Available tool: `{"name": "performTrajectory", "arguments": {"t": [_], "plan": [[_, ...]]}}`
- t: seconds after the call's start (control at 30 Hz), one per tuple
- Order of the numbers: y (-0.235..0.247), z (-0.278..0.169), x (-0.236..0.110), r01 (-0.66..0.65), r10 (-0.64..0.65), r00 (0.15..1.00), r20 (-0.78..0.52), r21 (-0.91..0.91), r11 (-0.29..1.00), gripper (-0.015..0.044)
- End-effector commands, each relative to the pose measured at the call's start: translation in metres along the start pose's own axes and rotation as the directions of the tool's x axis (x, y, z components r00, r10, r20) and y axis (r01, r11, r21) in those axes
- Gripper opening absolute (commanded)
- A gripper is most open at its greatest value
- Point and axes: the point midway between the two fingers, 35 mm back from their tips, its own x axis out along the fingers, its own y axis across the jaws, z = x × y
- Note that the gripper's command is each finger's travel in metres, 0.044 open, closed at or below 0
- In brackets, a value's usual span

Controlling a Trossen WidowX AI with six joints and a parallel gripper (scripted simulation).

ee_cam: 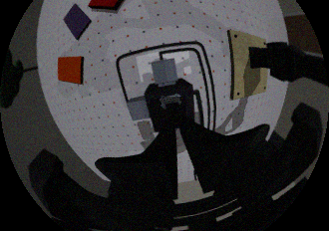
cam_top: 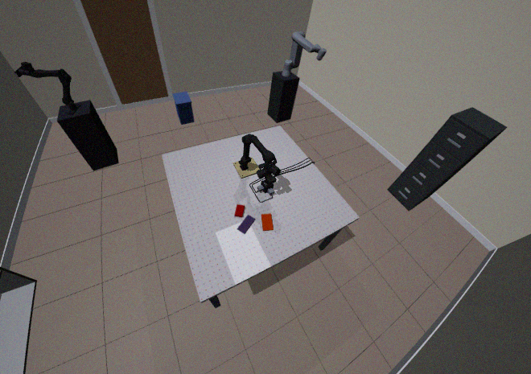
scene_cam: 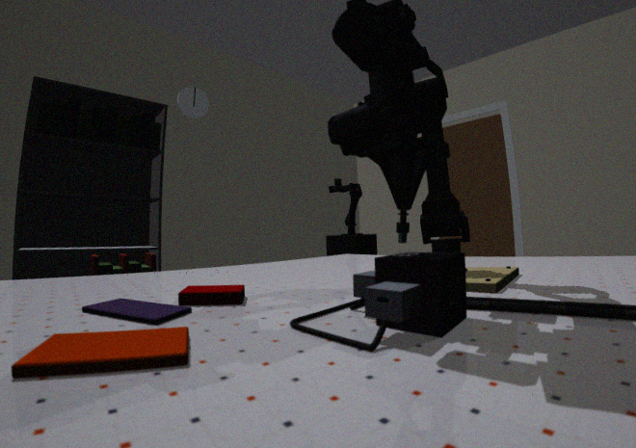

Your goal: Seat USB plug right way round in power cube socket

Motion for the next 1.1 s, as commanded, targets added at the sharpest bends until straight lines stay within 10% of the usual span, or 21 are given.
{"name": "performTrajectory", "arguments": {"t": [0.0, 1.07], "plan": [[-0.0005, -0.0005, 0.0014, 0.003, -0.003, 1.0, -0.004, -0.004, 1.0, 0.0], [-0.0002, -0.0026, 0.0052, 0.003, -0.004, 1.0, -0.019, -0.013, 1.0, 0.0]]}}
